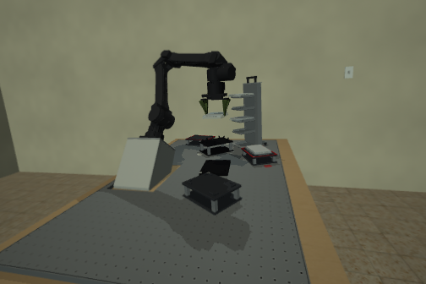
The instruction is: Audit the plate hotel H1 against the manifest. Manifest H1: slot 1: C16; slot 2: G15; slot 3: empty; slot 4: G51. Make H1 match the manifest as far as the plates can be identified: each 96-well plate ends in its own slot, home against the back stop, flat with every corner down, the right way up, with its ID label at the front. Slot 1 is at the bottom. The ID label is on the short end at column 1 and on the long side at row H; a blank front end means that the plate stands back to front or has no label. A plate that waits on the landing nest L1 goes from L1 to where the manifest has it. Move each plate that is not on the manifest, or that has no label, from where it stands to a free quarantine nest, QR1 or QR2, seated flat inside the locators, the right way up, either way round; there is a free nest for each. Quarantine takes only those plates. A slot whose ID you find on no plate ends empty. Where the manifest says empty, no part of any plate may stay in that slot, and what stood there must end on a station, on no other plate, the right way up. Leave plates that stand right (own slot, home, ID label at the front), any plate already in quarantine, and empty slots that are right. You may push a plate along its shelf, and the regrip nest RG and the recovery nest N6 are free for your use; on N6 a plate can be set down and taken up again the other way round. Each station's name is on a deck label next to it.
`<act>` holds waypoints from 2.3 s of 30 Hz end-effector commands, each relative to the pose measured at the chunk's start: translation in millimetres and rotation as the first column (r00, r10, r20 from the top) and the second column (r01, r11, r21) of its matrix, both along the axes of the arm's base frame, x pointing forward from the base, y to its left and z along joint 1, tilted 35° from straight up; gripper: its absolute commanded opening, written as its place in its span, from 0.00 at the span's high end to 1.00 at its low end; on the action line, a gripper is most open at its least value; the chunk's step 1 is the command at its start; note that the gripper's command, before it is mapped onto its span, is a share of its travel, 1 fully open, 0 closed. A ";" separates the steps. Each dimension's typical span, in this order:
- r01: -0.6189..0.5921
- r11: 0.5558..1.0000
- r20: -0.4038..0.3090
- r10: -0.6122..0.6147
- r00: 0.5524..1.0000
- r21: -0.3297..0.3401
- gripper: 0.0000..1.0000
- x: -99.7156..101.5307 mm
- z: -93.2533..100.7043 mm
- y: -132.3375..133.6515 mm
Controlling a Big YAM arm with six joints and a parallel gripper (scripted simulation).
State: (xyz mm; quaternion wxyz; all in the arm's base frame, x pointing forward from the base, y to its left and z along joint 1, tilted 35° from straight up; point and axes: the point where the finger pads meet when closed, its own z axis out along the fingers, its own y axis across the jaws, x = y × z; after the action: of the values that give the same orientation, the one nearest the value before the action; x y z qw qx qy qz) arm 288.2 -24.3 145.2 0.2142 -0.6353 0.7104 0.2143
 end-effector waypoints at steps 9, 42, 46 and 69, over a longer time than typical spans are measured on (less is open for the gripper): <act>0.125 0.992 -0.033 -0.125 0.992 -0.010 0.14 18.0 43.8 23.7; 0.427 0.904 -0.253 -0.419 0.872 -0.028 0.14 -2.5 102.5 108.4; 0.427 0.904 -0.253 -0.419 0.872 -0.027 0.14 -5.7 108.2 116.3; 0.587 0.808 -0.361 -0.565 0.742 -0.056 0.14 -34.2 146.5 169.8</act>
State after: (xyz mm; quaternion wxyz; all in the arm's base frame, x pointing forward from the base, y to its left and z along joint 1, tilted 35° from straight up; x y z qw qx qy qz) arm 244.6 135.5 255.0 0.1166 -0.3332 0.8938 0.2768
